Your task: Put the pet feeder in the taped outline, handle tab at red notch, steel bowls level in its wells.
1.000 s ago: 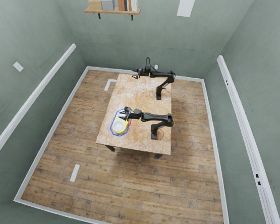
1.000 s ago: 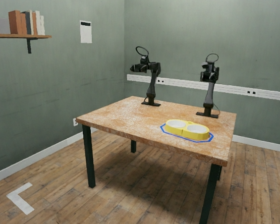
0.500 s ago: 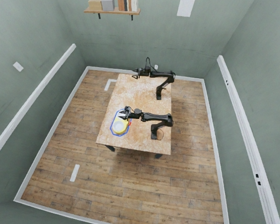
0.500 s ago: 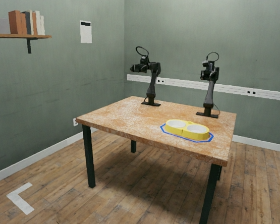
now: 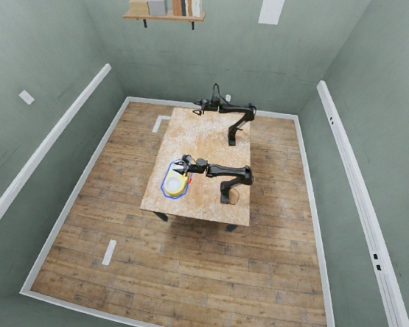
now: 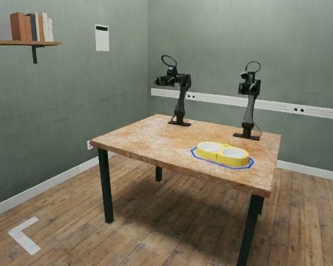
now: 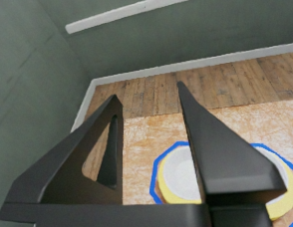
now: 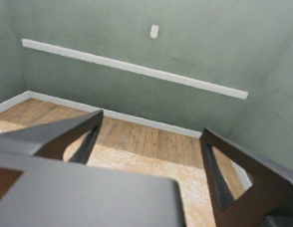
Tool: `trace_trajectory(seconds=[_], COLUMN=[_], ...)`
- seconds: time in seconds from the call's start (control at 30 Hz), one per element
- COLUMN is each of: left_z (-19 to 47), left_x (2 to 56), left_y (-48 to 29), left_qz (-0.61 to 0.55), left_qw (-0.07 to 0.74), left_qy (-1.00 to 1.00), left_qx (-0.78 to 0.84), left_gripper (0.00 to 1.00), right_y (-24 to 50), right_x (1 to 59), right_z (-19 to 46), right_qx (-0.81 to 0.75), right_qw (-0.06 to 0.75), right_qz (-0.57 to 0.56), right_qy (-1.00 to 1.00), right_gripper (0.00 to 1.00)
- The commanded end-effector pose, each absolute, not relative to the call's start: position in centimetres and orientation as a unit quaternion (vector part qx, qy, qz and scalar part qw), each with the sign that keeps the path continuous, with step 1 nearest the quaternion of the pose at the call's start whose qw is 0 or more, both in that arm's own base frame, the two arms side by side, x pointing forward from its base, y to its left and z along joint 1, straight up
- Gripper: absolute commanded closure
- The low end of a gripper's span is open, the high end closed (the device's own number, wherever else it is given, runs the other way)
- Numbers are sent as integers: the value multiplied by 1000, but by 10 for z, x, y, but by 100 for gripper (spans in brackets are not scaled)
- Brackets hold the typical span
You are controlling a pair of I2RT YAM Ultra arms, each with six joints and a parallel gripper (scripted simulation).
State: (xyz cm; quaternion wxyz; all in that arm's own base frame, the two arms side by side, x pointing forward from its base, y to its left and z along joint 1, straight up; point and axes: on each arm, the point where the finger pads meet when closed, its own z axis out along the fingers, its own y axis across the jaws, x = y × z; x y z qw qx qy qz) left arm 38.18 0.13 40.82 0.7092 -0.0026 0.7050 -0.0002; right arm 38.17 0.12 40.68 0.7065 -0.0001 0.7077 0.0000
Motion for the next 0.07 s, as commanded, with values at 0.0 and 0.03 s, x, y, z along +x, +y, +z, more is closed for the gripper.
trace_trajectory(seconds=[0.0, 0.03], left_z=[448, 448], left_x=[373, 373], left_y=[1, 1], left_qz=[-4, -4], left_qw=[743, 743], left_qy=[669, 669], left_qx=[-2, -2], left_gripper=[53, 53], right_y=[0, 0], right_x=[377, 377], right_z=[428, 428], right_qx=[-1, -1], right_qw=[726, 726], right_qz=[-4, -4], right_qy=[688, 688], right_gripper=[0, 0])
